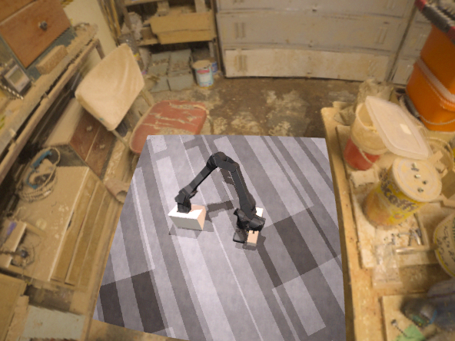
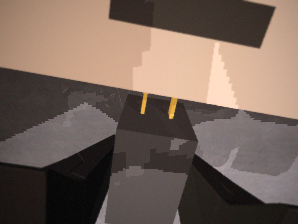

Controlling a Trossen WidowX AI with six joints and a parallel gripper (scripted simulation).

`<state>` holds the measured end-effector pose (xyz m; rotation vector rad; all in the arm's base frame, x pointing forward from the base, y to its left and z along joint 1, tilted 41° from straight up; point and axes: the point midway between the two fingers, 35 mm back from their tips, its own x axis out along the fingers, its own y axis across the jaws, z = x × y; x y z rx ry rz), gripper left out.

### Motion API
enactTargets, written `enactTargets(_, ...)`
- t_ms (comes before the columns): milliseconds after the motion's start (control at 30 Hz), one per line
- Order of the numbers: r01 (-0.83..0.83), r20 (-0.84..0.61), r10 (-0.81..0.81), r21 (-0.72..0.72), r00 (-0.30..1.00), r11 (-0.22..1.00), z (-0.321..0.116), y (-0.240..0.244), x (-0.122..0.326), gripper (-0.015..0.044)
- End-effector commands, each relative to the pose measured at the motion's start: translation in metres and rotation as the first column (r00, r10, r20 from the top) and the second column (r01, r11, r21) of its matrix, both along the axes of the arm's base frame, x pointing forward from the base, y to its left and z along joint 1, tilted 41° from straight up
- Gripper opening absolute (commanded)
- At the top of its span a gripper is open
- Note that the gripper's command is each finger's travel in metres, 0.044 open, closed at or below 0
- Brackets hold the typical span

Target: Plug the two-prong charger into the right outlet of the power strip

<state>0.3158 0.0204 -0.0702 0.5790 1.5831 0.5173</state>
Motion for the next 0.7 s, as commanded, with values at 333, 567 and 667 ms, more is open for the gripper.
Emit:
enactTargets(333,0.006,-0.003,-0.006,0.006,1.0,1.0,0.0003,0.0005,0.0021,0.0)
enactTargets(567,0.006,-0.003,-0.006,0.006,1.0,1.0,0.0002,0.0004,0.0045,0.0)
enactTargets(667,0.006,-0.003,-0.006,0.006,1.0,1.0,0.0003,0.0003,0.0055,0.0)
